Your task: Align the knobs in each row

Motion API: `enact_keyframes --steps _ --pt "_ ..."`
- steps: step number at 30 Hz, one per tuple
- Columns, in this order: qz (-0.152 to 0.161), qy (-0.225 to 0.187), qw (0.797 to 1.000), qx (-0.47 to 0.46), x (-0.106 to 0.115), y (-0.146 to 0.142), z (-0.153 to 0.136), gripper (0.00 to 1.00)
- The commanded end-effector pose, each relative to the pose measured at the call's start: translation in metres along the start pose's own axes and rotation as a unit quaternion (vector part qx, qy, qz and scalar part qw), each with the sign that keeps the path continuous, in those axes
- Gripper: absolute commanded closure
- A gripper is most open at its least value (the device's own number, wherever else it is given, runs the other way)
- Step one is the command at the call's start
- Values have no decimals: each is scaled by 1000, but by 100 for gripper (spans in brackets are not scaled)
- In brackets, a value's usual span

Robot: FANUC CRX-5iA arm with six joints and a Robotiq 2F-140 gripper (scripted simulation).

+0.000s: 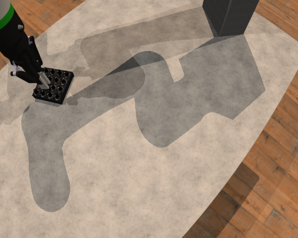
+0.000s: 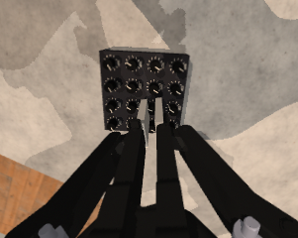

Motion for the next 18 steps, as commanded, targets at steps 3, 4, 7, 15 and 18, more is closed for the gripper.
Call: enact_keyframes --steps 3,4,7,15,18 --pt "7 -6 999 50 0 1 1 95" --pt "7 -6 998 61 0 1 1 95" --pt "7 -6 996 93 0 1 1 95" --pt "7 -5 986 165 0 1 1 95" --pt "7 -5 979 203 0 1 1 95"
Point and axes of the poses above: the point where the finger pads meet when closed, its own x axis back along the fingers, its own y axis across the jaws, z = x × y, the point moved 4 cm from there along x, back along the fingers, and after that the axes turned 15 degrees about -x, right-handed, at the moved point
